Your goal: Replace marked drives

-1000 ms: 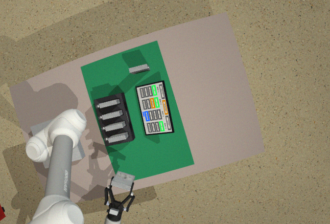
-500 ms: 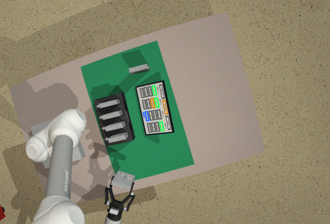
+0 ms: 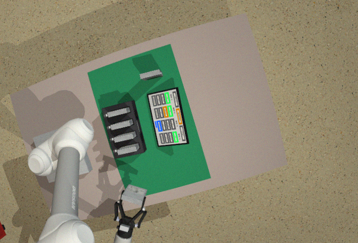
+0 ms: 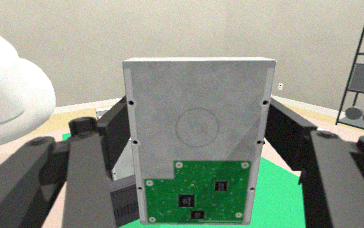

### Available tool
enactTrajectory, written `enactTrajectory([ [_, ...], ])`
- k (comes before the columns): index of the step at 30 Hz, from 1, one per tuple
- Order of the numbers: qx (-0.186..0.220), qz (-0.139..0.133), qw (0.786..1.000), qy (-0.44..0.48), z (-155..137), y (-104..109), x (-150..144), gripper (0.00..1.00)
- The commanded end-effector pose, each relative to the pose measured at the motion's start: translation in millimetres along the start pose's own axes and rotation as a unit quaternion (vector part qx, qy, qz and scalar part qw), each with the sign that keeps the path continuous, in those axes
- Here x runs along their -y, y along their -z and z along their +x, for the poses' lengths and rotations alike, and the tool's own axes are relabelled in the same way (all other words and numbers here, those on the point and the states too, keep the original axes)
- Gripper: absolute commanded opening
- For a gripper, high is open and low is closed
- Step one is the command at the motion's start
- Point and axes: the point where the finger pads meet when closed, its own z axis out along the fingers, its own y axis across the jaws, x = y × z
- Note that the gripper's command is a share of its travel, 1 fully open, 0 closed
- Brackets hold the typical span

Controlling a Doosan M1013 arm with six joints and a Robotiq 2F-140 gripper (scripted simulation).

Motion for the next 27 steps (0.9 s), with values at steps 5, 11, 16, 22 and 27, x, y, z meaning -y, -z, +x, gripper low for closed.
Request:
enactTrajectory([
  [5, 0.000, 0.000, 1.000, 0.001, -6.7, 0.1, -0.1, 0.10],
  [11, 0.000, 0.000, 1.000, 0.001, -14.7, 0.1, -0.1, 0.10],
  [16, 0.000, 0.000, 1.000, 0.001, -19.1, 0.1, -0.2, 0.10],
  [22, 0.000, 0.000, 1.000, 0.001, -28.5, 0.1, -0.2, 0.10],
  [27, 0.000, 0.000, 1.000, 0.001, -36.9, 0.1, -0.2, 0.10],
])
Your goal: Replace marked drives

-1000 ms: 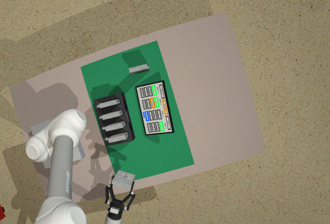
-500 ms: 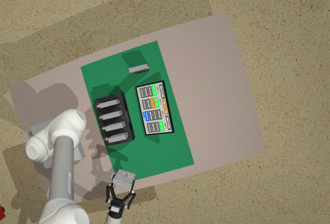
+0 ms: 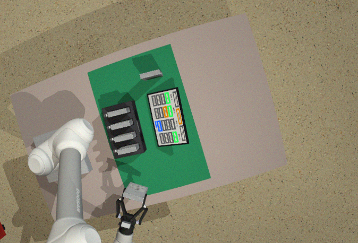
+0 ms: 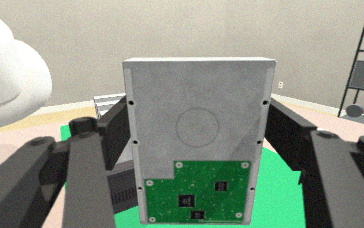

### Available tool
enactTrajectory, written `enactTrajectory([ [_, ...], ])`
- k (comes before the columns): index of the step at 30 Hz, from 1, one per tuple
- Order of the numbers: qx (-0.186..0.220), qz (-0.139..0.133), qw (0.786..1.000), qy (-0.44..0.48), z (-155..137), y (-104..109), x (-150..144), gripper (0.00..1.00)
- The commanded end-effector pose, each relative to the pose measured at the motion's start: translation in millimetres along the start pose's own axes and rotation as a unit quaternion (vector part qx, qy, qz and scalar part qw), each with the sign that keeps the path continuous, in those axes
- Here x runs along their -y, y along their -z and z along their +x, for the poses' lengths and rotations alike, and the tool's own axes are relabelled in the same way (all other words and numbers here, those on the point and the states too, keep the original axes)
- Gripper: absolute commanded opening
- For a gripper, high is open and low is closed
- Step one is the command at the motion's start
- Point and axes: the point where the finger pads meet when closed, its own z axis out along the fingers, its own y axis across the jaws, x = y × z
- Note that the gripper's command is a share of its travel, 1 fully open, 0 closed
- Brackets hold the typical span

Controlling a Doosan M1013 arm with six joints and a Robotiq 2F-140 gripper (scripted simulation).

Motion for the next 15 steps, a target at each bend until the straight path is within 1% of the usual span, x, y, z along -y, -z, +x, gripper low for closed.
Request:
enactTrajectory([
  [1, 0.000, 0.000, 1.000, 0.001, -5.2, 0.1, -0.2, 0.10],
  [15, 0.000, 0.000, 1.000, 0.001, -27.0, 0.1, -0.2, 0.10],
])
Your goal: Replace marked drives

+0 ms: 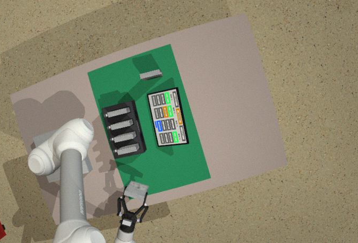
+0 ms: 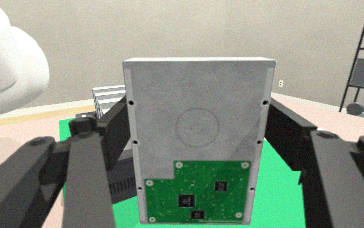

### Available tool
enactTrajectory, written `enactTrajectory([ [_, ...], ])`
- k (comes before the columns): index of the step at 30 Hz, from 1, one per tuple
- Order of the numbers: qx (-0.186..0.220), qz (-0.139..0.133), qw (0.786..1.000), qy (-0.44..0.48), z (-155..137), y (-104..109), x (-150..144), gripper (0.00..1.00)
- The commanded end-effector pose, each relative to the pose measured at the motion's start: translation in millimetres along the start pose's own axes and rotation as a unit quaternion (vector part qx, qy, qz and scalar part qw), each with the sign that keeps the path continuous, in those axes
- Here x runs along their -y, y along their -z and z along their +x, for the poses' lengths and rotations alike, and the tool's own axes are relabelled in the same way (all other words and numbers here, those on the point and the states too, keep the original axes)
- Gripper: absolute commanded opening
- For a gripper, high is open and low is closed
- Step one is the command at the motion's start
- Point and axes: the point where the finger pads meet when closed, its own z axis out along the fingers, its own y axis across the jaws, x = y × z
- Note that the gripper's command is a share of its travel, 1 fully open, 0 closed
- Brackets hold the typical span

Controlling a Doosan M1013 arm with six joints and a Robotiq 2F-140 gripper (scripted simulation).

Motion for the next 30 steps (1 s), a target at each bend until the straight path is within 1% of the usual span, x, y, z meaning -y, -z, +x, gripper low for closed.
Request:
enactTrajectory([
  [1, 0.000, 0.000, 1.000, 0.001, -5.8, 0.1, -0.2, 0.10],
  [30, 0.000, 0.000, 1.000, 0.001, -51.4, 0.1, -0.2, 0.10],
])
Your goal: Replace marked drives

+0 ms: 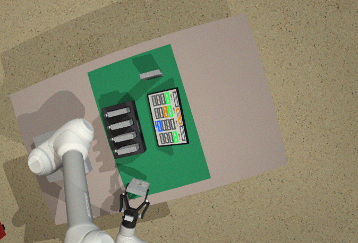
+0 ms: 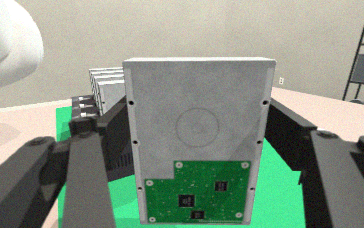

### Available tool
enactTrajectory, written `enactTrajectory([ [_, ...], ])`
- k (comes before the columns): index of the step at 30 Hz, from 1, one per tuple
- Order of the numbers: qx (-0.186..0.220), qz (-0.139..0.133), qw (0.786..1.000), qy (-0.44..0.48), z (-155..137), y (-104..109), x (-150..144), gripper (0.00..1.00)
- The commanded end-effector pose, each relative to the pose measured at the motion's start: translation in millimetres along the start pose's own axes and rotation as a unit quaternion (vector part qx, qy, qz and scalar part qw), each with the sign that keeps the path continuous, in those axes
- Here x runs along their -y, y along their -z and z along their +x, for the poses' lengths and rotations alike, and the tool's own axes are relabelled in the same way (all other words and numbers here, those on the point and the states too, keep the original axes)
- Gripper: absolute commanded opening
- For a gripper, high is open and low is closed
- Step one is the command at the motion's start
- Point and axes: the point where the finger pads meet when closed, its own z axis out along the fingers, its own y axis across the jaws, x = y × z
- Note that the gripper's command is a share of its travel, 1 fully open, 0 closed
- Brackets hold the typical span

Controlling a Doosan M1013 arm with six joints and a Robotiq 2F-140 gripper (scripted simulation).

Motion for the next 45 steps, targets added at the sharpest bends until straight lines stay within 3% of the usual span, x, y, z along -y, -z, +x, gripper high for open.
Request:
enactTrajectory([
  [1, 0.000, 0.000, 1.000, 0.001, -5.1, 0.1, -0.2, 0.10],
  [45, 0.000, 0.000, 1.000, 0.001, -51.5, 0.1, -0.2, 0.10],
])
